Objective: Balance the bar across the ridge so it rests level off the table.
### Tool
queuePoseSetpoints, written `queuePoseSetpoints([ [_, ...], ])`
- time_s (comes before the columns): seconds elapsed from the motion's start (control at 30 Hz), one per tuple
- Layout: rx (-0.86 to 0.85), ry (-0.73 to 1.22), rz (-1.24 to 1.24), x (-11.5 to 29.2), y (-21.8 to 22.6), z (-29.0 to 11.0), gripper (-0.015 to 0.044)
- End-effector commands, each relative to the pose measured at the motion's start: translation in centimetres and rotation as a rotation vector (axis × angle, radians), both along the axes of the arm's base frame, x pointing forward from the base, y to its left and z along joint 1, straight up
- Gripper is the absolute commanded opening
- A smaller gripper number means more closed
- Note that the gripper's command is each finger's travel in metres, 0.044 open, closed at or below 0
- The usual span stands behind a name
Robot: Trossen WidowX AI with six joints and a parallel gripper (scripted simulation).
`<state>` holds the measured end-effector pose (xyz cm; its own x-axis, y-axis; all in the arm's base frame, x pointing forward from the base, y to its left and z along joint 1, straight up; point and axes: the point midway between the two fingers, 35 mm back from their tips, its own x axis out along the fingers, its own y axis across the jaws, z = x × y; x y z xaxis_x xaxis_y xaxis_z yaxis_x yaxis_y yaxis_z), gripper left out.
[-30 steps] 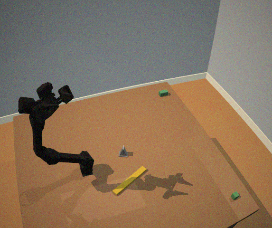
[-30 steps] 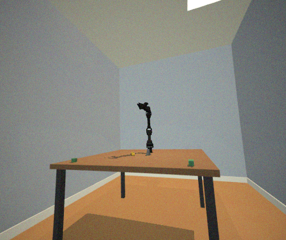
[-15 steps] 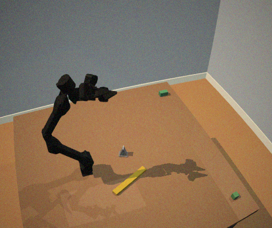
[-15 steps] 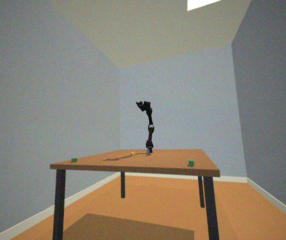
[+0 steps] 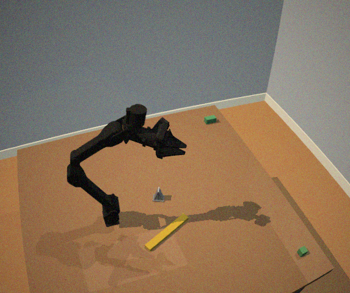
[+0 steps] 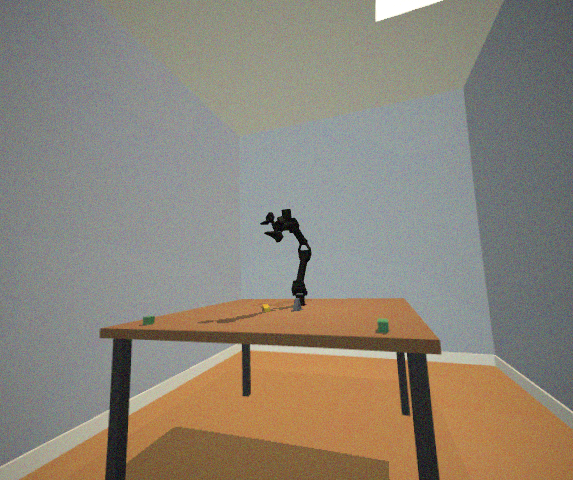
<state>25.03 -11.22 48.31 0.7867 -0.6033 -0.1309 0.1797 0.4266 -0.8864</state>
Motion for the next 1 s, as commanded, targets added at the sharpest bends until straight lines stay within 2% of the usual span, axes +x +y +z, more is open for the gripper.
queuePoseSetpoints([
  [0.0, 0.031, 0.162, 0.0, 1.9, -1.3, -4.5, 0.0315],
  [0.23, 0.111, 0.389, -0.006, 3.1, -3.6, -11.7, 0.0315],
  [0.5, 0.217, 0.571, -0.008, 2.9, -5.2, -17.9, 0.0315],
  [0.97, 0.649, 0.995, -0.009, -2.5, -6.0, -32.4, 0.0315],
])
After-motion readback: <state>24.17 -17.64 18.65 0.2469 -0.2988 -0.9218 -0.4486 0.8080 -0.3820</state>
